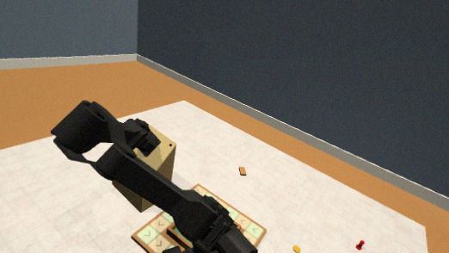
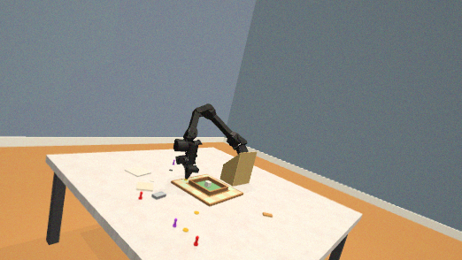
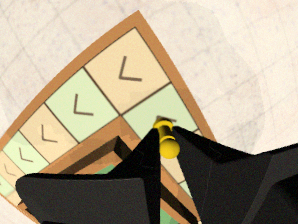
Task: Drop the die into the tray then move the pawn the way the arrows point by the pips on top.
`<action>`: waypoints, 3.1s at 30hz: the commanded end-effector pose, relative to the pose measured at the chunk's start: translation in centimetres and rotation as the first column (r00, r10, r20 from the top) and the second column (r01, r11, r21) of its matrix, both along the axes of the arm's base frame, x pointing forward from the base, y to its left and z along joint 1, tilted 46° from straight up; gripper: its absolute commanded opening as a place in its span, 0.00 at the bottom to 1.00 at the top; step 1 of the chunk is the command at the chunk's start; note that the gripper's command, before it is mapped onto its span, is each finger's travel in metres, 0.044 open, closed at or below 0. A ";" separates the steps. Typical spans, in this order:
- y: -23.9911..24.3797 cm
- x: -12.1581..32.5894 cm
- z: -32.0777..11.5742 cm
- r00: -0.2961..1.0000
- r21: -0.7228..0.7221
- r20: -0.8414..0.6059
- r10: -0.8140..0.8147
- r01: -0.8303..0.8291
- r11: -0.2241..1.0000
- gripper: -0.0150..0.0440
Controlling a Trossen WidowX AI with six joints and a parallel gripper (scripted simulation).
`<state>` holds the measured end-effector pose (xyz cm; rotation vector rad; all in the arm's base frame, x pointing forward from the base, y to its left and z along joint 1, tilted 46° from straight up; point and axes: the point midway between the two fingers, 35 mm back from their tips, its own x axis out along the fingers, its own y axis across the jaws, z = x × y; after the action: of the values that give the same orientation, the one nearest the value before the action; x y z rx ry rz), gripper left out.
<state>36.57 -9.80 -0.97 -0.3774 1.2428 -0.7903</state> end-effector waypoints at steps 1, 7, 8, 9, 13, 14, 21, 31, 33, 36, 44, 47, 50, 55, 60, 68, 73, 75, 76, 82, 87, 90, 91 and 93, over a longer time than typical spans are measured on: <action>1.5 0.2 1.3 1.000 0.008 0.008 0.001 -0.001 1.000 0.25; 4.5 -0.1 4.2 1.000 0.013 0.007 0.001 -0.001 1.000 0.25; 5.0 -0.3 4.7 1.000 0.013 0.007 0.001 -0.001 1.000 0.25; 5.5 -0.4 5.2 1.000 0.013 0.007 0.001 -0.001 1.000 0.25; 7.4 -1.0 7.4 1.000 0.010 0.007 0.001 -0.001 1.000 0.25; 7.8 -1.2 7.9 1.000 0.009 0.007 0.001 -0.001 1.000 0.25; 8.8 -1.3 8.1 1.000 0.007 0.007 0.001 -0.001 1.000 0.25; 11.3 0.4 3.3 1.000 0.011 0.008 0.002 -0.002 1.000 0.25; 11.7 0.7 2.3 1.000 0.012 0.008 0.002 -0.002 1.000 0.25; 12.5 0.9 0.8 1.000 0.013 0.008 0.002 -0.002 1.000 0.25; 14.3 1.4 -3.5 1.000 0.013 0.009 0.002 -0.002 1.000 0.25; 14.9 1.4 -5.1 1.000 0.013 0.009 0.002 -0.002 1.000 0.25; 15.5 1.3 -6.8 1.000 0.013 0.010 0.001 -0.002 1.000 0.25; 16.4 1.0 -9.5 1.000 0.012 0.010 0.001 -0.001 1.000 0.25; 16.3 1.0 -10.1 1.000 0.012 0.010 0.001 -0.001 1.000 0.25; 14.0 1.4 -12.3 1.000 0.010 0.010 0.001 -0.001 1.000 0.25; 13.9 1.4 -12.4 1.000 0.010 0.010 0.001 -0.001 1.000 0.25; 13.8 1.4 -12.5 1.000 0.010 0.010 0.001 -0.001 1.000 0.25; 13.7 1.4 -12.6 1.000 0.010 0.010 0.001 -0.001 1.000 0.25; 13.1 1.5 -13.2 1.000 0.010 0.010 0.001 -0.001 1.000 0.25; 13.2 1.7 -13.1 1.000 0.016 0.018 0.000 0.000 1.000 0.30; 13.2 1.7 -13.1 1.000 0.016 0.018 0.000 0.000 1.000 0.43; 13.2 1.7 -13.1 1.000 0.016 0.018 0.000 0.000 1.000 0.48; 13.2 1.7 -13.1 1.000 0.016 0.018 0.000 0.000 1.000 0.57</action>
<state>38.23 3.48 -14.12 -0.3583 1.2319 -0.7792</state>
